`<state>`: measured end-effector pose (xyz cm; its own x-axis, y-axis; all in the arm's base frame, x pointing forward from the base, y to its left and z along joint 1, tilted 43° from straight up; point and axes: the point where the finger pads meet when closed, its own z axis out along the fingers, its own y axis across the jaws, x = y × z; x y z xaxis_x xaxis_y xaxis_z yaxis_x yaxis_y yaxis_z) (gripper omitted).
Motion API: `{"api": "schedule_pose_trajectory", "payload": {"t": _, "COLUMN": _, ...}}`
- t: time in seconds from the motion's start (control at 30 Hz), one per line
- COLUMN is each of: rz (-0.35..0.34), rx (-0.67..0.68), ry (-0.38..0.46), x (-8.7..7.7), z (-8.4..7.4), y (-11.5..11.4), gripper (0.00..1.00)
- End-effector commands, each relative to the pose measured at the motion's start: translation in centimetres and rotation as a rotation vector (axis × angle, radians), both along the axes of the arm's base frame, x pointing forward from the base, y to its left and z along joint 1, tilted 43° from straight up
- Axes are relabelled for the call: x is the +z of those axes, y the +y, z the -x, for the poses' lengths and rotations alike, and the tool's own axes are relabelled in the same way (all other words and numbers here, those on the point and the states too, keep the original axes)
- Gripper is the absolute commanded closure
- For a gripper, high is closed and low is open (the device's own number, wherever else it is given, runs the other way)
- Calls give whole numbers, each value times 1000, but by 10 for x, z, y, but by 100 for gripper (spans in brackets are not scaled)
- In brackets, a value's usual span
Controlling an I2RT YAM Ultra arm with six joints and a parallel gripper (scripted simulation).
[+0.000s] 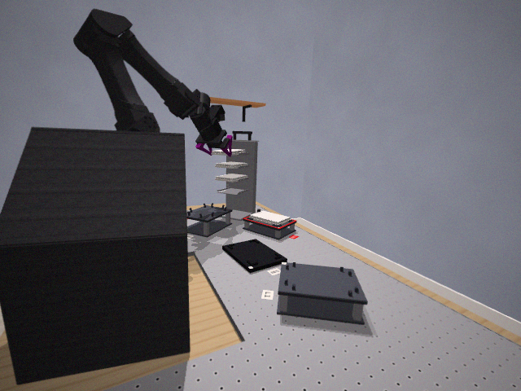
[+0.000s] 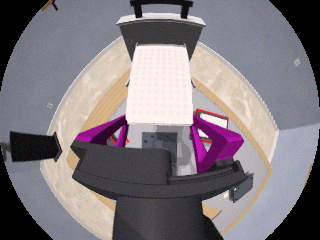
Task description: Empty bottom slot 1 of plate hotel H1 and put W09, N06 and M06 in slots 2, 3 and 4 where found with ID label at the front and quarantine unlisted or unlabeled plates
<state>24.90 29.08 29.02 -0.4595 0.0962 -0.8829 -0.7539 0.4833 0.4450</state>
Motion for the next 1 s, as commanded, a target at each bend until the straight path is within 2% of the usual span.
{"api": "schedule_pose_trajectory", "payload": {"t": 0.0, "rz": -1, "rx": -4, "ry": 0, "x": 2, "z": -2, "y": 1, "gripper": 15}}
{"api": "schedule_pose_trajectory", "payload": {"t": 0.7, "rz": -1, "rx": -4, "ry": 0, "x": 2, "z": -2, "y": 1, "gripper": 15}}
{"api": "schedule_pose_trajectory", "payload": {"t": 0.73, "rz": 1, "rx": 0, "ry": 3, "x": 3, "z": -3, "y": 6, "gripper": 0}}
{"api": "schedule_pose_trajectory", "payload": {"t": 0.97, "rz": -1, "rx": -4, "ry": 0, "x": 1, "z": -2, "y": 1, "gripper": 0}}
